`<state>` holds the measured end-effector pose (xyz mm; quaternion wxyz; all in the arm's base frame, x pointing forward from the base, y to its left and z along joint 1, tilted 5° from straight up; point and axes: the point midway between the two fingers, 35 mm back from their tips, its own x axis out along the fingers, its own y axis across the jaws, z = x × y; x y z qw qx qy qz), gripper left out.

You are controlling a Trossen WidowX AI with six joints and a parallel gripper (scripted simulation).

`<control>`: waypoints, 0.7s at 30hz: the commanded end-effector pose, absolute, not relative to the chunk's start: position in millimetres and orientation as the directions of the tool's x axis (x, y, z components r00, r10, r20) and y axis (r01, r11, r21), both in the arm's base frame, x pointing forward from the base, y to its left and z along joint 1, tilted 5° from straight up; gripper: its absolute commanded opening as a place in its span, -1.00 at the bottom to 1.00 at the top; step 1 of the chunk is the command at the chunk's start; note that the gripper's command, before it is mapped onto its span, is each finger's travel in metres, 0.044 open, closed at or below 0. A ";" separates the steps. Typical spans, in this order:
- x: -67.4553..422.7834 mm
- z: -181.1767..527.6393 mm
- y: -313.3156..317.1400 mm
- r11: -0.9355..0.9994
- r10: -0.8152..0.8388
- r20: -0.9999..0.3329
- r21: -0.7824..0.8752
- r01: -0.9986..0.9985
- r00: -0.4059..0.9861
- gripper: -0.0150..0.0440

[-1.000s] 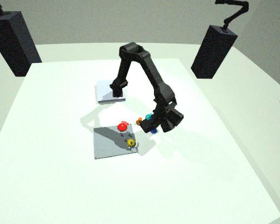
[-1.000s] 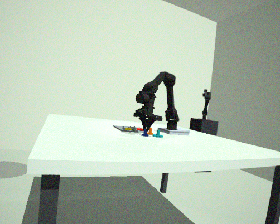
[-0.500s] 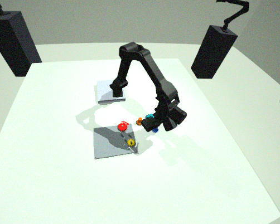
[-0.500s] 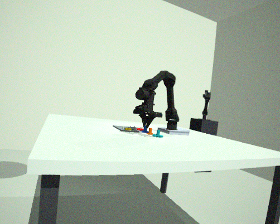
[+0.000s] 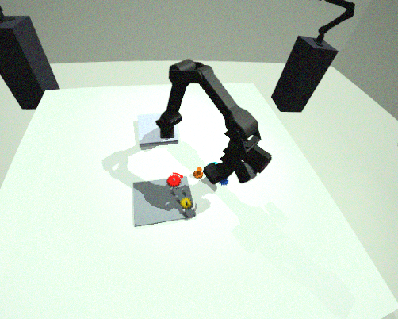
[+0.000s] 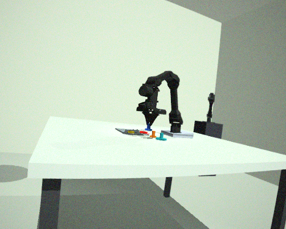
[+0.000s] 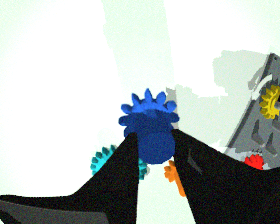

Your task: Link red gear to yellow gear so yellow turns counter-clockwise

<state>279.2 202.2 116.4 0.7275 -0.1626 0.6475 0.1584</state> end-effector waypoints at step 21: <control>274.0 166.4 203.5 0.900 0.017 -0.993 -0.035 -0.435 0.114 -0.49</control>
